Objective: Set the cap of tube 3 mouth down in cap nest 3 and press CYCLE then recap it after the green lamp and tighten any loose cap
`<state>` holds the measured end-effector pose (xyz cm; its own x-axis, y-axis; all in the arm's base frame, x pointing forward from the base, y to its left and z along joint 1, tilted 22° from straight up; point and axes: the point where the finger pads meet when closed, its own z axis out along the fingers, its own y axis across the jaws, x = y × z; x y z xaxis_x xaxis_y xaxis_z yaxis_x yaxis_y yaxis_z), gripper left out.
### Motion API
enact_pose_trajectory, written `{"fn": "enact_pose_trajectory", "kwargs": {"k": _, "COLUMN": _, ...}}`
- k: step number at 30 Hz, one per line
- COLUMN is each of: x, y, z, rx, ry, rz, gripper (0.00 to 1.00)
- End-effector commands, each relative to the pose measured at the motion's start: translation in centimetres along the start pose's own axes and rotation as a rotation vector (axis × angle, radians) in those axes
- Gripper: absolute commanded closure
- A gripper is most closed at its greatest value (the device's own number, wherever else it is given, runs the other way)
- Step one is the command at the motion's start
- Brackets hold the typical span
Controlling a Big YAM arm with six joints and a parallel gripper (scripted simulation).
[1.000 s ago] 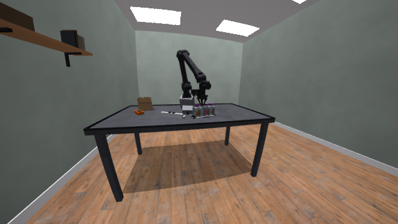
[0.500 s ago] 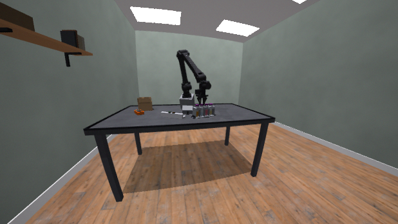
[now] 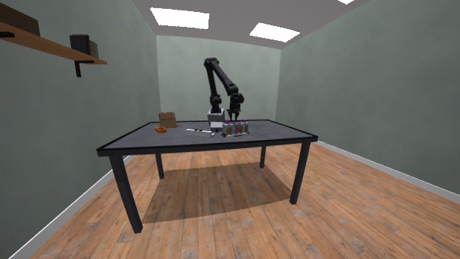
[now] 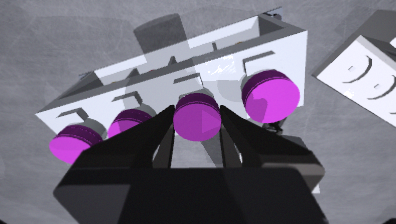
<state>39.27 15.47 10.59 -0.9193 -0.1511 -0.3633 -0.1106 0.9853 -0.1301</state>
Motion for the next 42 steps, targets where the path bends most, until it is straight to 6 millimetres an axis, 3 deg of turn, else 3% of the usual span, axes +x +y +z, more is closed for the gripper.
{"fn": "enact_pose_trajectory", "kwargs": {"k": 1, "x": 0.27, "y": -0.60, "z": -0.34, "rx": 0.006, "ry": 0.006, "rz": -0.264, "gripper": 1.00}}
{"fn": "enact_pose_trajectory", "kwargs": {"k": 11, "x": 0.28, "y": -0.59, "z": -0.34, "rx": 0.005, "ry": 0.006, "rz": -0.741, "gripper": 1.00}}
{"fn": "enact_pose_trajectory", "kwargs": {"k": 13, "x": 0.28, "y": -0.59, "z": -0.34, "rx": 0.005, "ry": 0.006, "rz": -0.741, "gripper": 1.00}}
{"fn": "enact_pose_trajectory", "kwargs": {"k": 28, "x": 0.22, "y": -0.62, "z": -0.36, "rx": 0.003, "ry": 0.009, "rz": -1.490, "gripper": 1.00}}
{"fn": "enact_pose_trajectory", "kwargs": {"k": 30, "x": 0.22, "y": -0.62, "z": -0.36, "rx": 0.003, "ry": 0.009, "rz": -1.490, "gripper": 1.00}}
{"fn": "enact_pose_trajectory", "kwargs": {"k": 37, "x": 0.18, "y": -0.64, "z": -0.41, "rx": 0.003, "ry": 0.010, "rz": -1.863, "gripper": 1.00}}
{"fn": "enact_pose_trajectory", "kwargs": {"k": 42, "x": 0.20, "y": -0.63, "z": -0.36, "rx": 0.002, "ry": 0.012, "rz": -1.903, "gripper": 1.00}}
